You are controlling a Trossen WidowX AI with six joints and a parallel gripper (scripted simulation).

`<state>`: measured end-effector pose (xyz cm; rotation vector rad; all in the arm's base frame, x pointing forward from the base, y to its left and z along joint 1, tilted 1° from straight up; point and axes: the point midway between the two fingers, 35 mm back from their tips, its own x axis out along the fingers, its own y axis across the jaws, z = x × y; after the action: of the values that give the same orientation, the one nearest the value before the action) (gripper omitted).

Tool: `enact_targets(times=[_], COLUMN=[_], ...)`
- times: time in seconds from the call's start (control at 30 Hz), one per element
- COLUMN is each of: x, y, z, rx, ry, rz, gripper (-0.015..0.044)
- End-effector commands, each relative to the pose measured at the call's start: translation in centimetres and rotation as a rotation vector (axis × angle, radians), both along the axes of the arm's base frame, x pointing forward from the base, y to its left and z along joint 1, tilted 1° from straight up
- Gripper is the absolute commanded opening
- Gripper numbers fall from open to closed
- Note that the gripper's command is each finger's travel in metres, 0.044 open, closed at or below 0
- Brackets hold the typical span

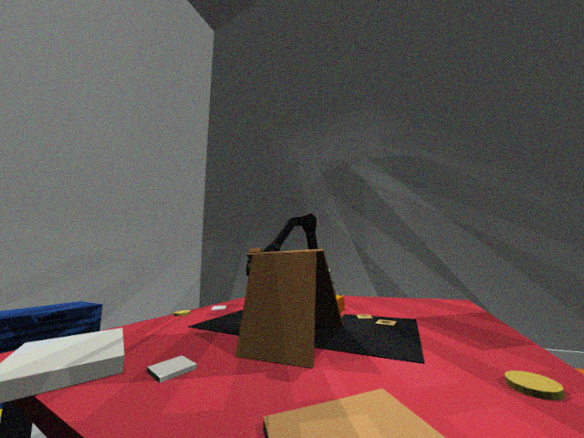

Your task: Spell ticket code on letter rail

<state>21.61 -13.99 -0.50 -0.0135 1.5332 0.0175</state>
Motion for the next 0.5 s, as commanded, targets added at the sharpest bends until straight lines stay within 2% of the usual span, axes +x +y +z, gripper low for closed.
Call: enact_targets(times=[0.0,0.47], x=[-0.2,-0.2], y=[0.0,0.1], z=[-0.6,-1.7], rx=[0.000,0.000], ry=[0.008,0.008], rz=[0.000,0.000], gripper=[0.0340,0.0340])
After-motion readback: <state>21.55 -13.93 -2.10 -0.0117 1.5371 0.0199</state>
